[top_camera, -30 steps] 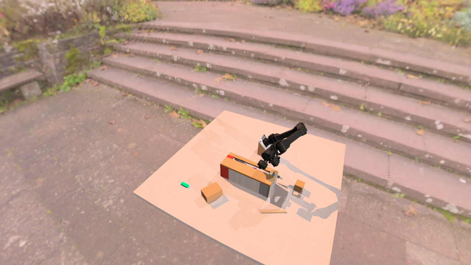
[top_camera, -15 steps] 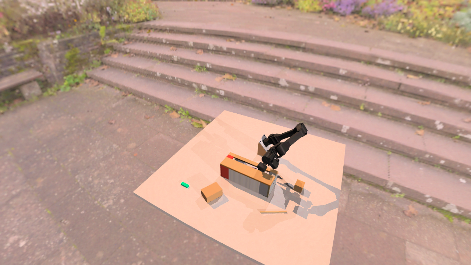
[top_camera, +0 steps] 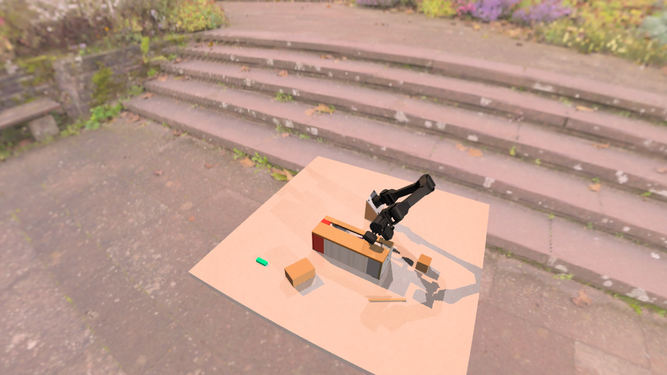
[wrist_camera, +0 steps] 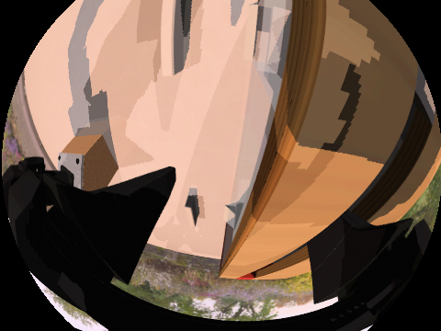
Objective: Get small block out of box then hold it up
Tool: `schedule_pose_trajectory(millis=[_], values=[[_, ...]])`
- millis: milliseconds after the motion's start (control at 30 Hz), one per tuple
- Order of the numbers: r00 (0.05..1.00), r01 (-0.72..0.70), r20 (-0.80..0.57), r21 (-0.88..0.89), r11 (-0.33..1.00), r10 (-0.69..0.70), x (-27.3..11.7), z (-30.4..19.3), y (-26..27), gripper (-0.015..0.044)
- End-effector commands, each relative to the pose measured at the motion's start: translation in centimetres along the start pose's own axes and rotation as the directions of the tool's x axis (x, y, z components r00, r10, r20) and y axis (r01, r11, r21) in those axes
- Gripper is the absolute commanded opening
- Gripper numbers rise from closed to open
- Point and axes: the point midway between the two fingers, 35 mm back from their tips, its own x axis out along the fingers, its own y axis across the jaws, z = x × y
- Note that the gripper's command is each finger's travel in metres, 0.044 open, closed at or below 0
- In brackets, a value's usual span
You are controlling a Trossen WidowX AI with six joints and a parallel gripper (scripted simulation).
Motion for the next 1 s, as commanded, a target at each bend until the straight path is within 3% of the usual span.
schedule_pose_trajectory(millis=[0, 967], values=[[1.000, -0.006, -0.001, 0.002, 1.000, 0.006, 0.6, -1.2, 0.1, 0.0400], [1.000, -0.006, -0.003, 0.002, 1.000, 0.006, 2.8, -7.5, 0.2, 0.0400]])
